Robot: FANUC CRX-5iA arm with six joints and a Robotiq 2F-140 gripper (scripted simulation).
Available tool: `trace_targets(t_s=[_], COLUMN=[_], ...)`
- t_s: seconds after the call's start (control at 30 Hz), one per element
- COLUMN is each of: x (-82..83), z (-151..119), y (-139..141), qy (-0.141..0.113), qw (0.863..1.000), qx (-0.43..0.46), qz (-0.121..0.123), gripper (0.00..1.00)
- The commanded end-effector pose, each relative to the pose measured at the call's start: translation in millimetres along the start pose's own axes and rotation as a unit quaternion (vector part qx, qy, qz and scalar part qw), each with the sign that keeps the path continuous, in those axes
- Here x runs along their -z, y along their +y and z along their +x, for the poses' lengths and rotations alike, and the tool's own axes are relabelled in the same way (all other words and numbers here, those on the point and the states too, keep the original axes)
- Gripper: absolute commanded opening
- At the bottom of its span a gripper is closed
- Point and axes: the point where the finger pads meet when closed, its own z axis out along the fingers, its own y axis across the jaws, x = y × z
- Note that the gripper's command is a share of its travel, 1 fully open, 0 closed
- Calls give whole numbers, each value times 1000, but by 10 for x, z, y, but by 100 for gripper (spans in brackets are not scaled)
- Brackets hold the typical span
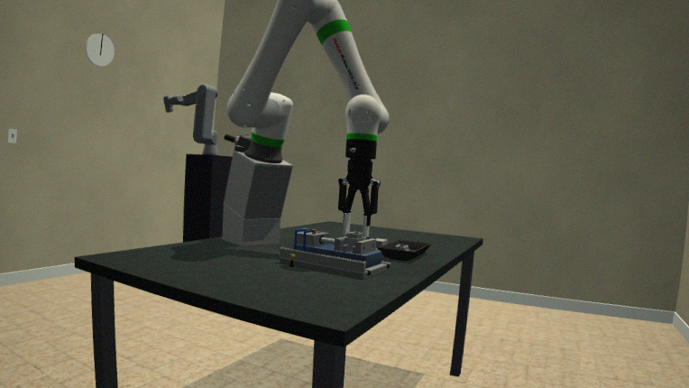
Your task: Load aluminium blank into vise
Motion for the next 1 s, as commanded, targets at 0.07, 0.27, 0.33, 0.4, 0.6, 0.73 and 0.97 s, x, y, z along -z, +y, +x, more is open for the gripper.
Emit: trace_targets(t_s=[0.07,0.27,0.33,0.4,0.6,0.73,0.97], x=[1,1,1,1,1,1,1], z=[-1,-1,-1,-1,-1,-1,-1], y=[2,2,2,2,2,2,2], qy=[0,0,0,0,0,0,0], qw=[1000,1000,1000,1000,1000,1000,1000], qx=[0,0,0,0,0,0,0], qz=[0,0,0,0,0,0,0], gripper=[40,40,0,0,0,0,0])
